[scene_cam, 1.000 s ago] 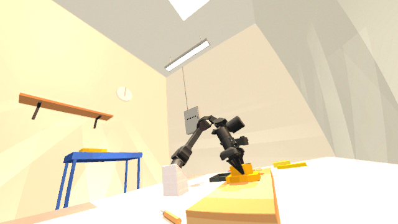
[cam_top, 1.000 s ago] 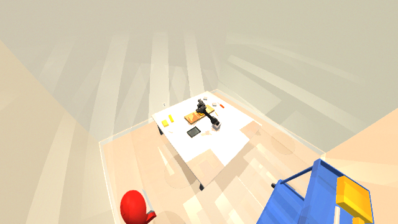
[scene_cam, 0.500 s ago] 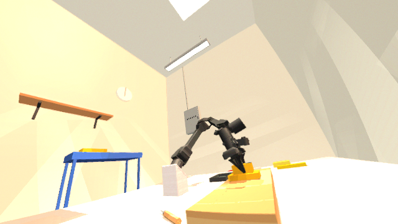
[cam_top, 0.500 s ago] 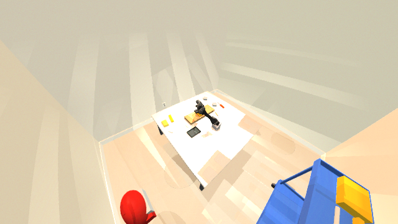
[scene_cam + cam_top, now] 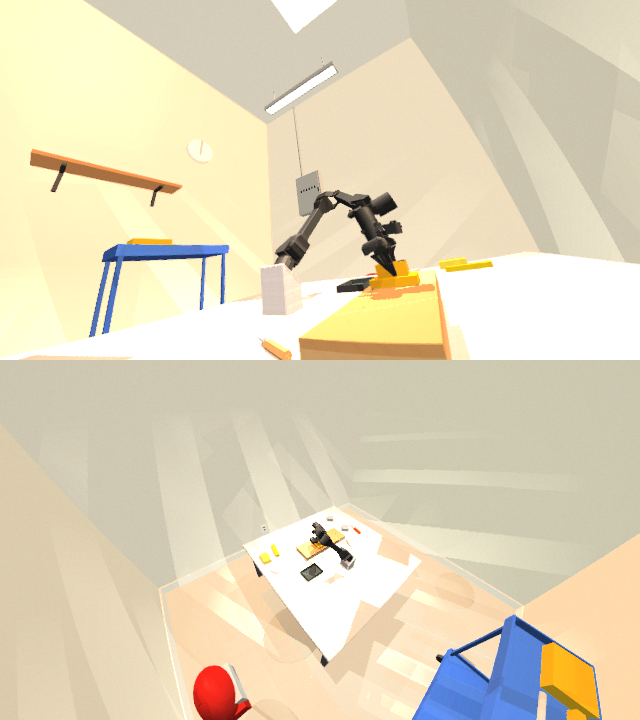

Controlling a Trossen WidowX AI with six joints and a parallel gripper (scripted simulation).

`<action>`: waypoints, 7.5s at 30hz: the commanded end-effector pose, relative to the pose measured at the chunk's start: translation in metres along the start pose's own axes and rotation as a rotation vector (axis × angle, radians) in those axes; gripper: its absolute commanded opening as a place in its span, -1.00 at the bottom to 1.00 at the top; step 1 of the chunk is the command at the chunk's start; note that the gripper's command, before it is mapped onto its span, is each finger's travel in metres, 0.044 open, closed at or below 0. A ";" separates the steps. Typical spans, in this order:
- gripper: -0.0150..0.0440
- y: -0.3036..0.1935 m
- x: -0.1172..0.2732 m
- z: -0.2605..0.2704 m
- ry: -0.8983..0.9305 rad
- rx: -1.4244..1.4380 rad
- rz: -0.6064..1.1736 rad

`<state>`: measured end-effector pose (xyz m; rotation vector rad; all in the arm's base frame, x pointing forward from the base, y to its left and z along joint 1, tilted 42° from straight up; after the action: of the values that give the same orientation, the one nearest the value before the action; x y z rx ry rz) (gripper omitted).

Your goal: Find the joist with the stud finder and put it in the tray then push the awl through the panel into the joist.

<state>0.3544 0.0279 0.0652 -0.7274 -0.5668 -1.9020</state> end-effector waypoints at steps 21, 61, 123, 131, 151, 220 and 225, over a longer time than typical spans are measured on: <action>-0.49 -0.013 0.000 0.048 0.006 0.002 0.004; -0.49 -0.034 0.001 0.125 0.011 0.002 0.004; -0.49 -0.012 0.000 0.041 0.006 0.003 0.004; -0.49 -0.008 0.000 0.026 0.005 0.003 0.004; -0.49 0.003 0.000 -0.013 0.003 0.003 0.003; -0.49 0.038 0.001 -0.144 -0.004 0.007 0.001; -0.49 0.040 0.001 -0.154 -0.005 0.007 0.000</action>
<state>0.3540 -0.0855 -0.0356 -0.7240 -0.5741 -1.8994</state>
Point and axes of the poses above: the point midway between the two fingers, 35 mm back from their tips, its own x axis back along the fingers, its own z axis across the jaws, y = z × x, the point moved 2 cm from there along x, back along the fingers, and after that the axes turned 15 degrees about -x, right-handed, at the moved point
